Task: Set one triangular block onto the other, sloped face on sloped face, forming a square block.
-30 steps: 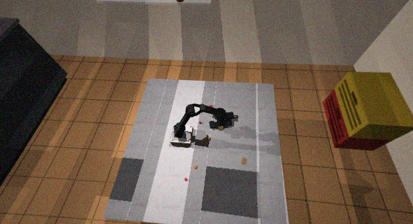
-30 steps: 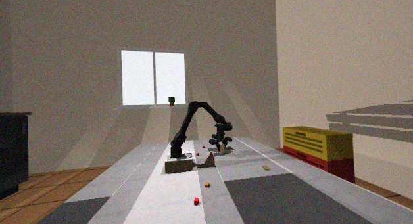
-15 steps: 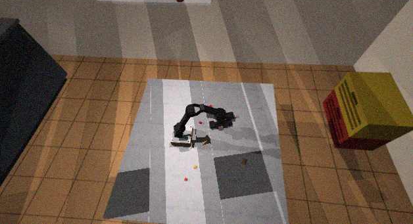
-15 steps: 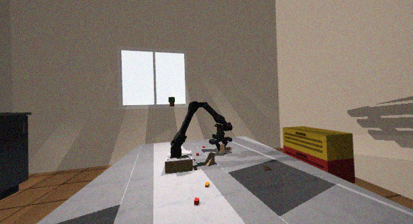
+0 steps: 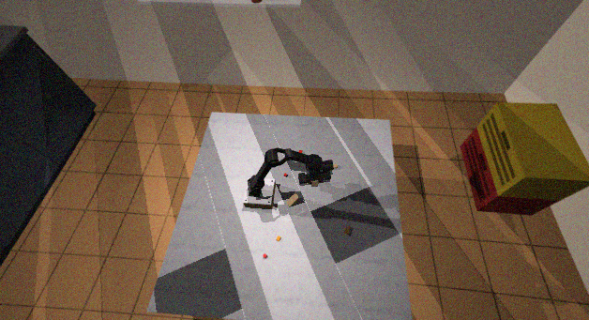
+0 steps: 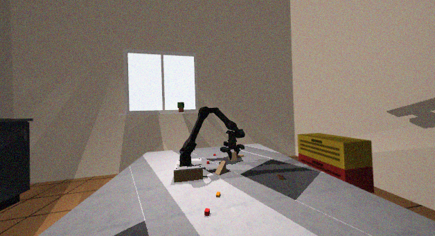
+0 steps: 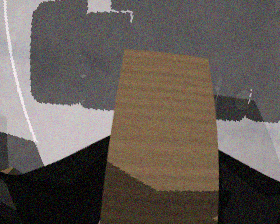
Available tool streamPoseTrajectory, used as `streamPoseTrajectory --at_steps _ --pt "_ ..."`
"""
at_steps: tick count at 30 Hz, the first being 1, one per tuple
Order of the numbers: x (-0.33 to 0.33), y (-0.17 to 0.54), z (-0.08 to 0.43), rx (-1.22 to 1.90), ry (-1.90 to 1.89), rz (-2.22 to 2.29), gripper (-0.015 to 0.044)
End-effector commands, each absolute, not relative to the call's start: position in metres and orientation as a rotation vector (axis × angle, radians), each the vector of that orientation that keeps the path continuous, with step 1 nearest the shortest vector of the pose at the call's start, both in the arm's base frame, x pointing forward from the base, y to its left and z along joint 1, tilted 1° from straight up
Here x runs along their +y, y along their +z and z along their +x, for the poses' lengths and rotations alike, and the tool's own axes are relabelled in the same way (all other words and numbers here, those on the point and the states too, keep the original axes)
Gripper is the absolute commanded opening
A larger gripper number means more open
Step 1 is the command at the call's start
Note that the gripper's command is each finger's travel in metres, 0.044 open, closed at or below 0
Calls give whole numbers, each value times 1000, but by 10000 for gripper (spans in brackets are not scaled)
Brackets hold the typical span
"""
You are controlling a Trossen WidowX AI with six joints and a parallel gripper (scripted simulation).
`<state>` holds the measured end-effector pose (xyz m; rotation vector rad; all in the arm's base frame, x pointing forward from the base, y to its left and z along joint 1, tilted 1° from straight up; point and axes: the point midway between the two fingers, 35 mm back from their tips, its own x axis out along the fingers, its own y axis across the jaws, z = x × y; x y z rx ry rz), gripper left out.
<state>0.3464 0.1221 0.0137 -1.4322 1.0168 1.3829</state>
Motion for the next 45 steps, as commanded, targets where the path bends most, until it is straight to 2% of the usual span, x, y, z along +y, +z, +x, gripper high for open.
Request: streamPoseTrajectory --at_steps 1,19,36,45 --pt "122 9 347 1018 1383 -1432 0" --pt "122 -13 347 1022 1385 -1430 0" --pt "123 -11 347 1021 1386 -1431 440" --pt "123 8 348 1020 1386 -1431 440"
